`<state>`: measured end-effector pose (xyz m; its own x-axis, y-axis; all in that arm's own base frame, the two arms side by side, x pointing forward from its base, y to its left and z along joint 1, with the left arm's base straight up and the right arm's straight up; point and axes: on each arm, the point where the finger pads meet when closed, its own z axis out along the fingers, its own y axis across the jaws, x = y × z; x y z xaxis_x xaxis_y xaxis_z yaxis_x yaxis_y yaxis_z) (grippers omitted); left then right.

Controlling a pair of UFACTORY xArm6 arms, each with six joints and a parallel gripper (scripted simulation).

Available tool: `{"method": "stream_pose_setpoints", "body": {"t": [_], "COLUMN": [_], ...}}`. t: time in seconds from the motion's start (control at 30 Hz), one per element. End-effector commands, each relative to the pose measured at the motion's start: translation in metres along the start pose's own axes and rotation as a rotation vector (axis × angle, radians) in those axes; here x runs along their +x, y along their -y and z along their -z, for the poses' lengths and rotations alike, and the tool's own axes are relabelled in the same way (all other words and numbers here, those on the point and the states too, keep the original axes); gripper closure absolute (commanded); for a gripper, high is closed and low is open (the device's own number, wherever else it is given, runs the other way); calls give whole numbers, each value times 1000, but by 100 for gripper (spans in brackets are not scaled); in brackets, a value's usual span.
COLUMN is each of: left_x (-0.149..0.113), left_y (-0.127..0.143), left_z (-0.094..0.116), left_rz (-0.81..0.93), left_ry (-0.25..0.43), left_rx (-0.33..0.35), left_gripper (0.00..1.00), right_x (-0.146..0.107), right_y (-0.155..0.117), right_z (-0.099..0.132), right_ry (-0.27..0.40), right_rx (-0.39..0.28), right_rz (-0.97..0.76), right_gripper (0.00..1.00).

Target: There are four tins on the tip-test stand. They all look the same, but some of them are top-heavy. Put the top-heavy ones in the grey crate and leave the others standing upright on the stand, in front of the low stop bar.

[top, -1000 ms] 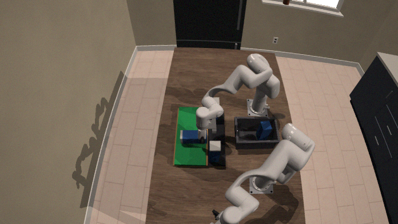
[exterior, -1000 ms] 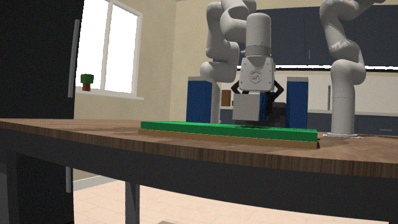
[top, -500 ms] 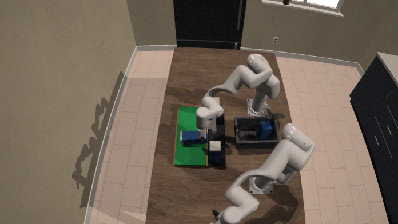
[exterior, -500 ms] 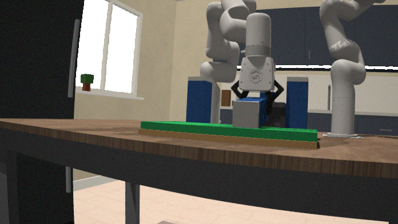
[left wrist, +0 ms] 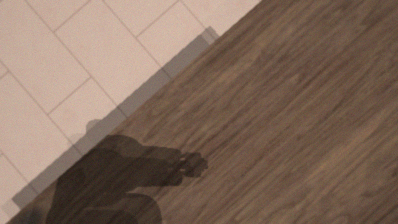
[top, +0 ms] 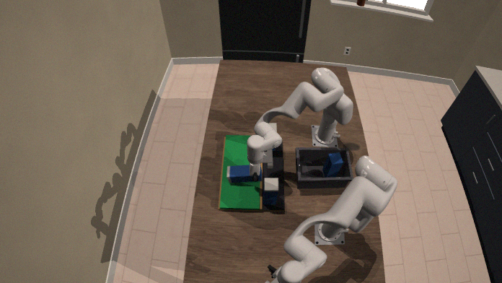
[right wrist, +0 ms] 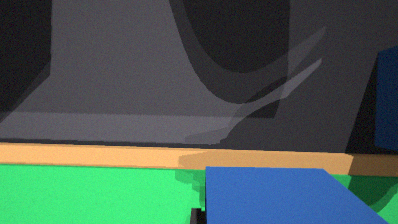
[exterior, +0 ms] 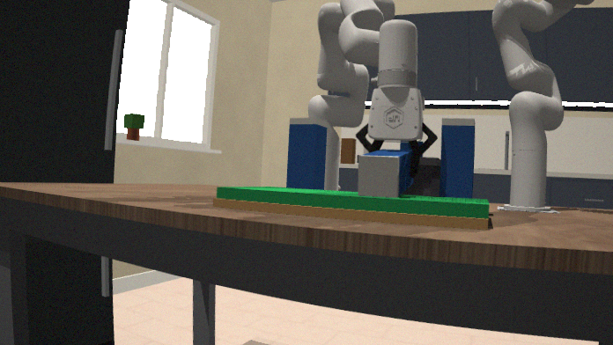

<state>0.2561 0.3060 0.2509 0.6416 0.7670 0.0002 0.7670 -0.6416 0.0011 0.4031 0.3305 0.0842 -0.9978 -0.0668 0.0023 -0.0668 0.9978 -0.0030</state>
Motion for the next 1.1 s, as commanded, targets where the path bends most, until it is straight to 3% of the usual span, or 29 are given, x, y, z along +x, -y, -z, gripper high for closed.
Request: {"method": "stream_pose_setpoints", "body": {"t": [0.0, 1.07], "left_x": [1, 1], "left_y": [0, 0], "left_z": [2, 2], "left_rz": [0, 0], "left_ry": [-4, -4], "left_rx": [0, 0], "left_gripper": [0, 0], "right_x": [-1, -1], "right_y": [-1, -1], "right_z": [2, 13], "right_ry": [5, 5], "right_rx": [-3, -3], "right_rz": [0, -1], "right_gripper": [26, 26]}}
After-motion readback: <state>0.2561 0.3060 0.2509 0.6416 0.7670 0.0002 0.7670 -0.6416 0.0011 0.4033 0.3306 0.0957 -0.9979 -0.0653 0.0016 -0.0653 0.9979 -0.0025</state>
